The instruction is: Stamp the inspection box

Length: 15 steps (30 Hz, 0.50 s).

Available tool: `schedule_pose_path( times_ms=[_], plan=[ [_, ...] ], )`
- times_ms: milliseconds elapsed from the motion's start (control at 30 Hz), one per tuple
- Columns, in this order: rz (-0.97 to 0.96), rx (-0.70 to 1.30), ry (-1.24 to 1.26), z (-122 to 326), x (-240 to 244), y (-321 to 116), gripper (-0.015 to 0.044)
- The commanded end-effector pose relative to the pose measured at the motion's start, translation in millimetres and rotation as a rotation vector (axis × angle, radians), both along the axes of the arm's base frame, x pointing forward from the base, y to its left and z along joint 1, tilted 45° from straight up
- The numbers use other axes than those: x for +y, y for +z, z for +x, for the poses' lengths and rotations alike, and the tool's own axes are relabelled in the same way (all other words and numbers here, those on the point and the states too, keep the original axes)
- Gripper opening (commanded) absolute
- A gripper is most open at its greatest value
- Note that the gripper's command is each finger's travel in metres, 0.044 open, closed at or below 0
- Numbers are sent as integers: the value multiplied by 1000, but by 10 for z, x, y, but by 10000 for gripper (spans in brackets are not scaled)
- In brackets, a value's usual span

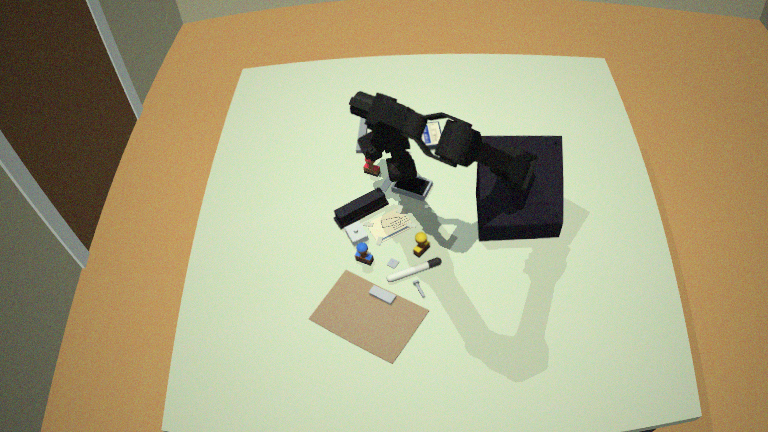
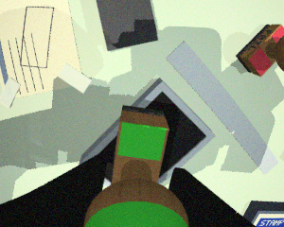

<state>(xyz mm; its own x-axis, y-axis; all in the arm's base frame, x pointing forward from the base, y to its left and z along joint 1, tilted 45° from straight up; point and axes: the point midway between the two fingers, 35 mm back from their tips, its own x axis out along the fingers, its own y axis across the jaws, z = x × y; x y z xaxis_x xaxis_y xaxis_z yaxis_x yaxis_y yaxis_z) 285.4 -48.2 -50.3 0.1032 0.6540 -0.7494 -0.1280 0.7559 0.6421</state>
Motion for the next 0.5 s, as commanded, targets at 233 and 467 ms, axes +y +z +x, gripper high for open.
schedule_pose_path(
  times_ms=[233, 467],
  plan=[
    [5, 9, 8, -458, -368, -439, 0],
    [24, 4, 14, -777, -512, -673, 0]
  ],
)
